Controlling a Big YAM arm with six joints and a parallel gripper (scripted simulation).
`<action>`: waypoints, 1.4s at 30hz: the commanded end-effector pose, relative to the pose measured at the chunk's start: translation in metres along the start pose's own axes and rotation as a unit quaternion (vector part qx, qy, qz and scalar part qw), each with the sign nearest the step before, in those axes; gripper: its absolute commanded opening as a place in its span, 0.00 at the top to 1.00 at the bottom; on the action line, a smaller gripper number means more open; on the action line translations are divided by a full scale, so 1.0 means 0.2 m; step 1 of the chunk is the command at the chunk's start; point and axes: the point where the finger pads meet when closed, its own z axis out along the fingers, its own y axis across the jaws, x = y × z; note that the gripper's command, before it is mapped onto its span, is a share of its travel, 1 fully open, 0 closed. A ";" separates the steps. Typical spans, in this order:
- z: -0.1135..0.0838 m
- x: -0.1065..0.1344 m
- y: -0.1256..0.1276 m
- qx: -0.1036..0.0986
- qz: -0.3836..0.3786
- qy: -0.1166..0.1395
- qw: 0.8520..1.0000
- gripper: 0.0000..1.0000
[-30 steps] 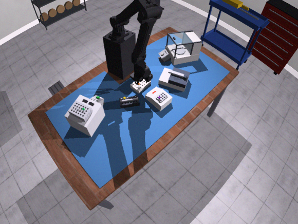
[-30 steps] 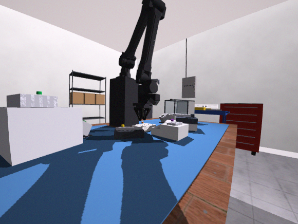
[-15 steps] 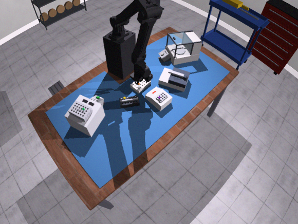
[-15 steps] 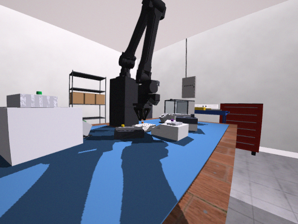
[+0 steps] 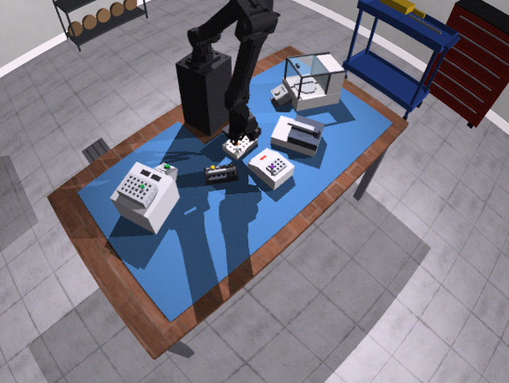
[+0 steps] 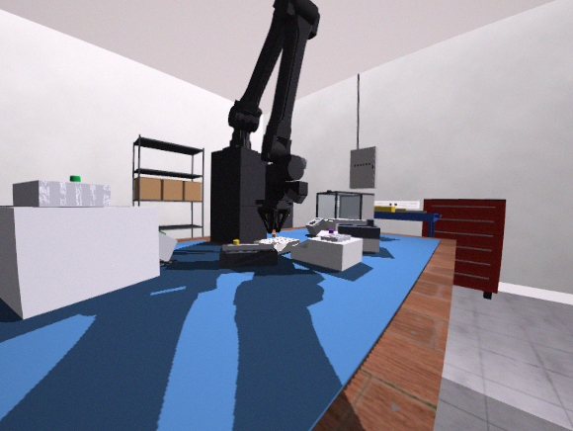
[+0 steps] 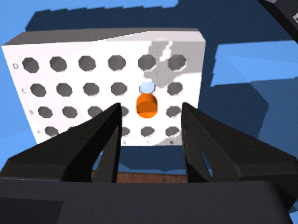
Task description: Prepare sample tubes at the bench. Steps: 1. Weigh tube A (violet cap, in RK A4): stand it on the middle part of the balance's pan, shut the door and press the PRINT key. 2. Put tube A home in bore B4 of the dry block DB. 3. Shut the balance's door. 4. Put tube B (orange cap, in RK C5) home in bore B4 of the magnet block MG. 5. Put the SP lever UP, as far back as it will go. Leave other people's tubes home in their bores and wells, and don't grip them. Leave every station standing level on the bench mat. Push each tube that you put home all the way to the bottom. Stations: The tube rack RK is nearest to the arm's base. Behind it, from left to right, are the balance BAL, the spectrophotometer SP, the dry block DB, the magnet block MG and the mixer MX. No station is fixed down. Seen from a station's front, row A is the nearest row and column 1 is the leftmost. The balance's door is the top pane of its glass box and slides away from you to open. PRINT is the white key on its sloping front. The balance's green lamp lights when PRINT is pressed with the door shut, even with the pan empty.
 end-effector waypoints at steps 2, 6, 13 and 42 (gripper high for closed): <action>0.03 0.01 0.01 -0.001 0.002 0.001 1.000 0.64; 0.04 0.01 0.01 -0.001 0.002 0.001 1.000 0.64; 0.06 0.01 0.01 -0.001 0.002 0.001 1.000 0.64; 0.08 0.02 0.01 -0.001 0.001 0.004 1.000 0.64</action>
